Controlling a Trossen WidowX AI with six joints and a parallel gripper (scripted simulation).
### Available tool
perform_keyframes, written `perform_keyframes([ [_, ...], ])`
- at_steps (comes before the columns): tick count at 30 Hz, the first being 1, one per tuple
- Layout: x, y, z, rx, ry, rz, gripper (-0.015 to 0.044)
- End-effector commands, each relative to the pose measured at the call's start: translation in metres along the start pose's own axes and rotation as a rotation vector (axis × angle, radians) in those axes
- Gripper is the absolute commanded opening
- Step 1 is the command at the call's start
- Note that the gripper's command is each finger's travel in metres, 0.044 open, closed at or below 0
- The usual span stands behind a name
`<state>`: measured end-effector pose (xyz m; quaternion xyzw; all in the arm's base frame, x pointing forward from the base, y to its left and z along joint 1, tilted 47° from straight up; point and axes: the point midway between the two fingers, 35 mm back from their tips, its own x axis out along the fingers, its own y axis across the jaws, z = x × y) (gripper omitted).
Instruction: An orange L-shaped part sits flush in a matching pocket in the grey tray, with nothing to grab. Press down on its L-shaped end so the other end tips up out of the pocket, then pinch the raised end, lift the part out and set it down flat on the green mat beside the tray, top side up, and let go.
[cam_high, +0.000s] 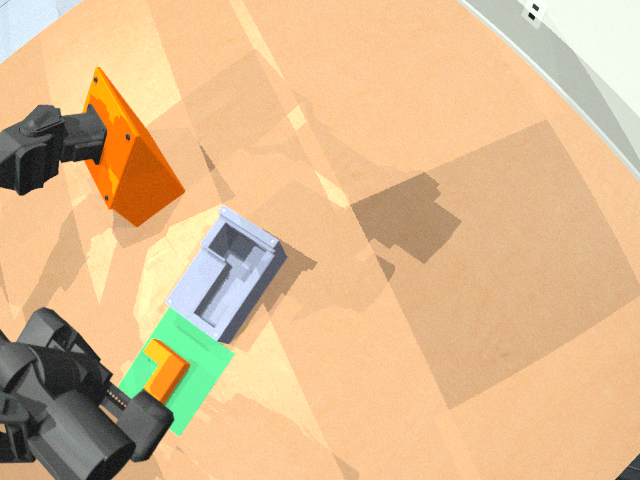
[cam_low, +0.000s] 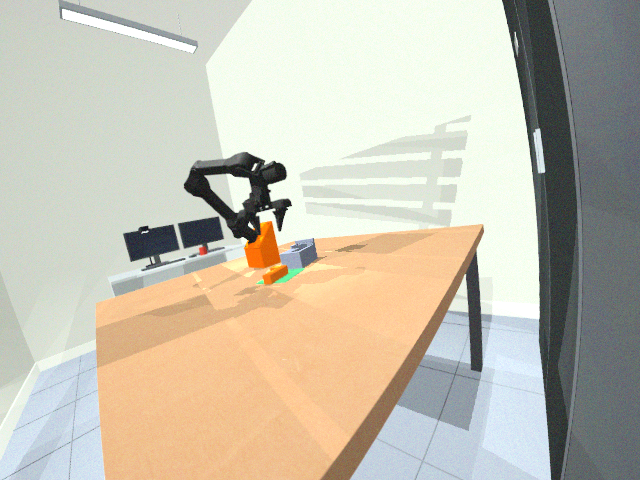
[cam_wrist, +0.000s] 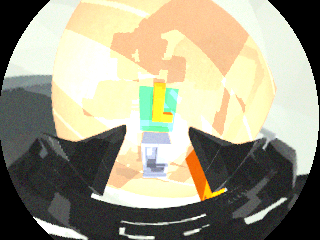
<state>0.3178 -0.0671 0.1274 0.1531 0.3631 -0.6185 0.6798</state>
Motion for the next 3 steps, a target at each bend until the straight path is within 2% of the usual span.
perform_keyframes([
  [1,-0.0001,0.0003,0.0001,-0.004,-0.001,0.001,0.0400],
  [3,-0.0001,0.0003,0.0001,-0.004,-0.001,0.001,0.0400],
])
